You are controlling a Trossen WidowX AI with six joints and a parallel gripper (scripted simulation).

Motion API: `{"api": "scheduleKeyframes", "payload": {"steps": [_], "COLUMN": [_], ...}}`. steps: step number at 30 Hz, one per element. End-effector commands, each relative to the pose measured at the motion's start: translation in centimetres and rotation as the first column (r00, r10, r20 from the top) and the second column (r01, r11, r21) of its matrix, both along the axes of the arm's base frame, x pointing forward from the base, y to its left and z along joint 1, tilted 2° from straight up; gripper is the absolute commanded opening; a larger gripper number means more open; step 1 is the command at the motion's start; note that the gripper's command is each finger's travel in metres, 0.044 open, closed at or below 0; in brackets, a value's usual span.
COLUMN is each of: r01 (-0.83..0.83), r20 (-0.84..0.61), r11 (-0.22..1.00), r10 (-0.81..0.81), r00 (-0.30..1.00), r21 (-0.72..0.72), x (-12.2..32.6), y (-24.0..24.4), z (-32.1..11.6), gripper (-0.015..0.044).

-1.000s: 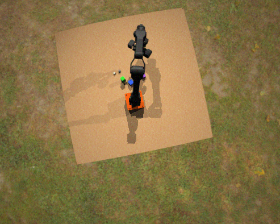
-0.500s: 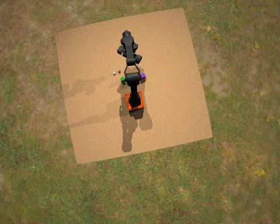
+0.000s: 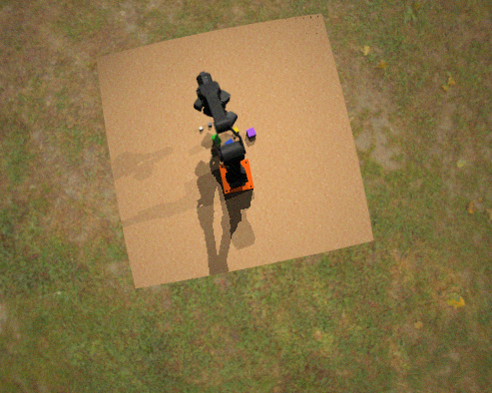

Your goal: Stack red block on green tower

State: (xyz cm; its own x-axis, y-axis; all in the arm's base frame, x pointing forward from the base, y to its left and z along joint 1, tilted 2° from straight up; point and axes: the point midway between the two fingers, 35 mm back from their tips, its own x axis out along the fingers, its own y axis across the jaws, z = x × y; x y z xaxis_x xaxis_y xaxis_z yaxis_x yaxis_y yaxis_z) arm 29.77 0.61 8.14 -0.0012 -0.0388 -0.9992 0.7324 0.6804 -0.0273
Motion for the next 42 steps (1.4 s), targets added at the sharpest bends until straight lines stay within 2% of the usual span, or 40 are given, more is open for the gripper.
{"api": "scheduleKeyframes", "payload": {"steps": [1,12,31,42], "r01": [0.007,0.011,0.011,0.011], "r20": [0.002,-0.003,-0.003,-0.003], "r11": [1.0,1.0,1.0,1.0], "r10": [-0.007,-0.011,-0.011,-0.011], "r00": [1.0,1.0,1.0,1.0], "r21": [0.007,0.012,0.011,0.011], "x": [-1.5,-5.9,-5.9,-5.9], "y": [1.4,4.3,3.9,3.9], "z": [-0.2,-1.1,-6.7,-6.8], "gripper": [0.0,0.0,0.0,0.0]}}
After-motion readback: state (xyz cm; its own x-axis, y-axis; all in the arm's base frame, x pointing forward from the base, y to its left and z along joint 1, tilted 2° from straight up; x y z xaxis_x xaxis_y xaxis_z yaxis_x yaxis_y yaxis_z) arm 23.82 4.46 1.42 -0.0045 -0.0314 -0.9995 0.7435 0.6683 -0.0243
